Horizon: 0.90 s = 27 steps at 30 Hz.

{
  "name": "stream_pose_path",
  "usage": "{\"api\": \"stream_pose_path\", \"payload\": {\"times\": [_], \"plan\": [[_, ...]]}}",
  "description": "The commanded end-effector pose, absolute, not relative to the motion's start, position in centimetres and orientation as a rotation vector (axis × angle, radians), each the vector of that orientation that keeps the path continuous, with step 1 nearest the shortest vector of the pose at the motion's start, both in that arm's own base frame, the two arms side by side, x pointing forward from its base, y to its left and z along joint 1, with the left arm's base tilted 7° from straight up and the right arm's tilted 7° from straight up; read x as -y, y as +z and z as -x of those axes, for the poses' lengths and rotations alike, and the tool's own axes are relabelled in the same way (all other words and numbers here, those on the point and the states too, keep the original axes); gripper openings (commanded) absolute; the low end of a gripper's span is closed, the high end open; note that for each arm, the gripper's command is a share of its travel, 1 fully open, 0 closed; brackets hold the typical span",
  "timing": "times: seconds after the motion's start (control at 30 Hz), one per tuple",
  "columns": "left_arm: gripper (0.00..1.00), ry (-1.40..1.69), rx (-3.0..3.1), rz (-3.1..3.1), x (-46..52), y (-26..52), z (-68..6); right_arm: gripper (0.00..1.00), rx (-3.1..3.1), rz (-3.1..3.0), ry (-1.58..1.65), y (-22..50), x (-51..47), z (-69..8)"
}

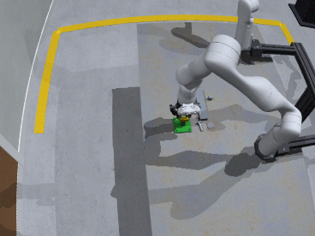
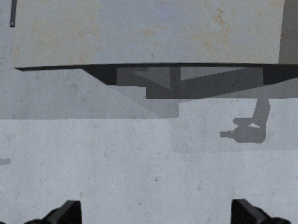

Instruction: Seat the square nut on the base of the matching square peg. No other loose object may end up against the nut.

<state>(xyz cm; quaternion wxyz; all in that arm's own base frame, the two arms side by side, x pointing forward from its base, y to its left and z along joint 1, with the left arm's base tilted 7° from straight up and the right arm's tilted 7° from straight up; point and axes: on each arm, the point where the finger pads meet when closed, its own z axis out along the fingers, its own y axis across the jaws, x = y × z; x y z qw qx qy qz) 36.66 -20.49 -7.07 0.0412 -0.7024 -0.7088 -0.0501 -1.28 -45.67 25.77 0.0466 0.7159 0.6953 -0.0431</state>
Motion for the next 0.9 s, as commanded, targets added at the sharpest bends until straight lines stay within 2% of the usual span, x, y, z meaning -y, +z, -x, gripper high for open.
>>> {"api": "stream_pose_path", "payload": {"times": [0.0,0.87], "plan": [[0.017,-0.154,2.171,2.153,20.55,-6.97,-36.73,1.000,-2.120,-2.183,-0.134,25.86,45.70,1.30],[0.017,-0.154,2.169,2.155,20.41,-7.76,-36.77,1.000,-2.120,-2.183,-0.134,25.86,45.70,1.30]]}}
